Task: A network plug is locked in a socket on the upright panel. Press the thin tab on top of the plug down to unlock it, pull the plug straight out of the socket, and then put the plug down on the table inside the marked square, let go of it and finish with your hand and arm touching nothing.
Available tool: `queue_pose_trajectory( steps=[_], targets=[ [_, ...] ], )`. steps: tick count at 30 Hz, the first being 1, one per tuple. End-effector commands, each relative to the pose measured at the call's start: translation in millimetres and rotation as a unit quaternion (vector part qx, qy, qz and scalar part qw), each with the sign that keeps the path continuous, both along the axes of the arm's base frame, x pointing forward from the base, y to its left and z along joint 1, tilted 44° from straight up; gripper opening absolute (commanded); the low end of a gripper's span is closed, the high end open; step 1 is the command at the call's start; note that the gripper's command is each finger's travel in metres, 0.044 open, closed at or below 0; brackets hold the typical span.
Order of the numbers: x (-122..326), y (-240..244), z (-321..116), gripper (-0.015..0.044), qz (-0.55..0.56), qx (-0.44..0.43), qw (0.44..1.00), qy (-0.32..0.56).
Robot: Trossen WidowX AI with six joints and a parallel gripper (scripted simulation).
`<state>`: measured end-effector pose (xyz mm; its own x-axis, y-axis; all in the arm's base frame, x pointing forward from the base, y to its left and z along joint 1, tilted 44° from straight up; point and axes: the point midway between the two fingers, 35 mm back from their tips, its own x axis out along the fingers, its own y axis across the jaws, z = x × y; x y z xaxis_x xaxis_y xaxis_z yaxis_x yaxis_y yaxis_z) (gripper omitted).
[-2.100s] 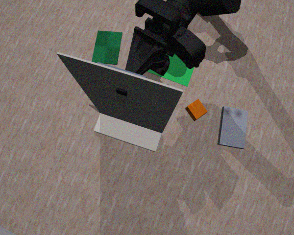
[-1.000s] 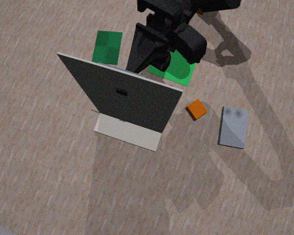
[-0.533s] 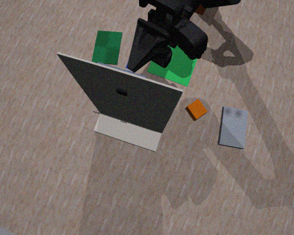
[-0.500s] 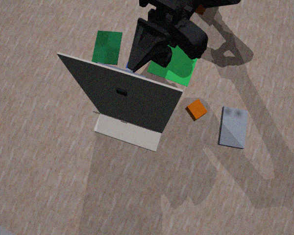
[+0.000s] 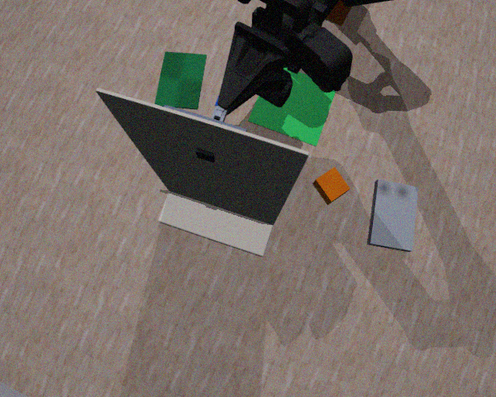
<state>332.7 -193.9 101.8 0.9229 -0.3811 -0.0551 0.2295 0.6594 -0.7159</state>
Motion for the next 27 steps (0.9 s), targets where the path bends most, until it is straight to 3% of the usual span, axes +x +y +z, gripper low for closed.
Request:
queue_pose_trajectory(
  steps=[1, 27],
  targets=[
    [-4, 1, -1, 0.0, 0.001, 0.0, 1.0, 0.0],
    [-20, 4, -4, 0.0, 0.001, 0.0, 1.0, 0.001]
  ],
)
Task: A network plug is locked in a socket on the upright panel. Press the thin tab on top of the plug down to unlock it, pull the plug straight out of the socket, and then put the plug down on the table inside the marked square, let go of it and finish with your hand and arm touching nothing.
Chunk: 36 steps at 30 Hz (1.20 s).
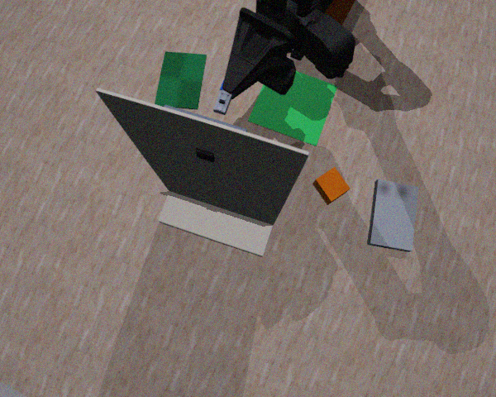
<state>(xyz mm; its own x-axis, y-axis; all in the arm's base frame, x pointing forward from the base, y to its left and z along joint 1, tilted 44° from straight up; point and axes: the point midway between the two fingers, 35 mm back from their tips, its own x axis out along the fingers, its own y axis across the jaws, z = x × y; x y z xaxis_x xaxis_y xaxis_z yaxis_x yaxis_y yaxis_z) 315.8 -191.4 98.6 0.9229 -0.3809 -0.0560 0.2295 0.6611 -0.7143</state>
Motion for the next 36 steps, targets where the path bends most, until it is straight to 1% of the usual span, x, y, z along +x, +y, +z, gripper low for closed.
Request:
queue_pose_trajectory(
  steps=[1, 28, 36],
  targets=[
    [-4, 1, -1, 0.0, 0.001, -0.002, 1.0, 0.001],
    [-22, 4, -4, 0.0, 0.002, 0.0, 1.0, 0.005],
    [-25, -7, 6, 0.0, 0.001, 0.001, 1.0, 0.003]
  ],
)
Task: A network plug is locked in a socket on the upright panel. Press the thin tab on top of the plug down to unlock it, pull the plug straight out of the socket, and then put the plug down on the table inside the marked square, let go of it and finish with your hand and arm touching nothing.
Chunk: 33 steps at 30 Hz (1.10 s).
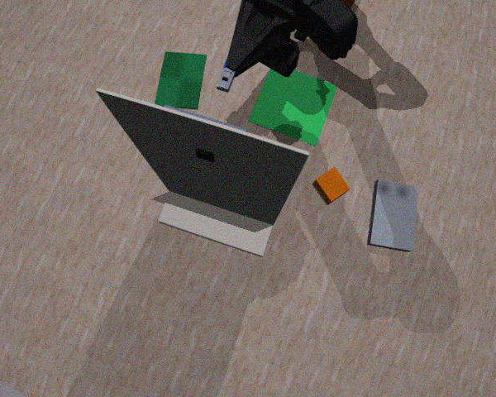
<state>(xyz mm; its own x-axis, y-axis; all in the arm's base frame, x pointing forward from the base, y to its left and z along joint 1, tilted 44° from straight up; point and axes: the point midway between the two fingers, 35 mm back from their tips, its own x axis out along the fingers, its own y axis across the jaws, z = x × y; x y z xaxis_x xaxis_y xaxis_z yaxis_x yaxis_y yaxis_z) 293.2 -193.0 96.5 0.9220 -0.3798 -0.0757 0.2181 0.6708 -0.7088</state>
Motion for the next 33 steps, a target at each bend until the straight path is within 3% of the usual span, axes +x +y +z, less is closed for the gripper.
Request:
queue_pose_trajectory(
  steps=[1, 23, 33],
  targets=[
    [-3, -7, 10, 0.0, 0.001, -0.006, 1.0, -0.004],
    [-30, -29, 41, 0.0, 0.001, -0.009, 1.0, -0.005],
    [-21, 16, -6, 0.0, 0.098, 0.007, 0.991, 0.086]
  ],
)
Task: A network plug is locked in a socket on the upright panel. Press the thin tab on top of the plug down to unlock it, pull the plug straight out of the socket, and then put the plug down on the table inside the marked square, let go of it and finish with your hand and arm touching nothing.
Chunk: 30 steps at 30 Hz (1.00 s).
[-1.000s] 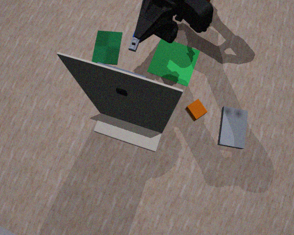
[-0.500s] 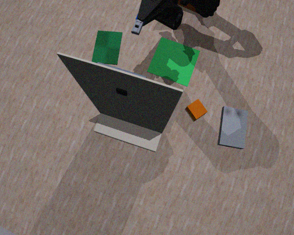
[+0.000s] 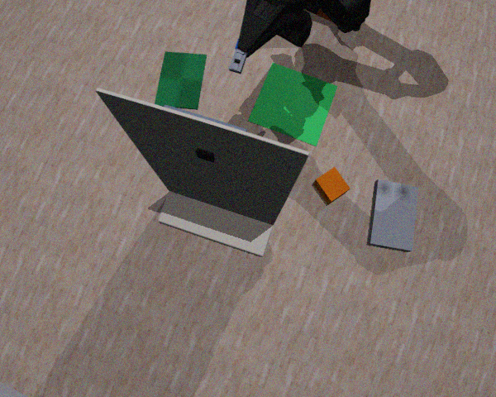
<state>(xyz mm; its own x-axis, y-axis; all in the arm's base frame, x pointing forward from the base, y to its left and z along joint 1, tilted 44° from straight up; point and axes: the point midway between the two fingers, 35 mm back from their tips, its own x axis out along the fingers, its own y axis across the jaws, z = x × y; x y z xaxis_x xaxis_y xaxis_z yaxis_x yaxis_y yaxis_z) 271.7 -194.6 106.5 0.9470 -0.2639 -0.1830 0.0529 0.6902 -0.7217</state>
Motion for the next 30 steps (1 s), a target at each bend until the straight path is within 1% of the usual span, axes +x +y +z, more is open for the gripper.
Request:
queue_pose_trajectory(
  steps=[1, 12, 23, 25, 30],
  targets=[
    [1, 23, -21, 0.0, 0.048, 0.007, 0.998, 0.04],
    [-8, 92, -70, 0.0, 0.188, 0.03, 0.973, 0.129],
    [-37, 161, -101, 0.0, 0.329, 0.06, 0.924, 0.183],
    [-41, 169, -104, 0.0, 0.345, 0.064, 0.918, 0.187],
    [-42, 170, -104, 0.0, 0.347, 0.065, 0.917, 0.188]
  ],
)
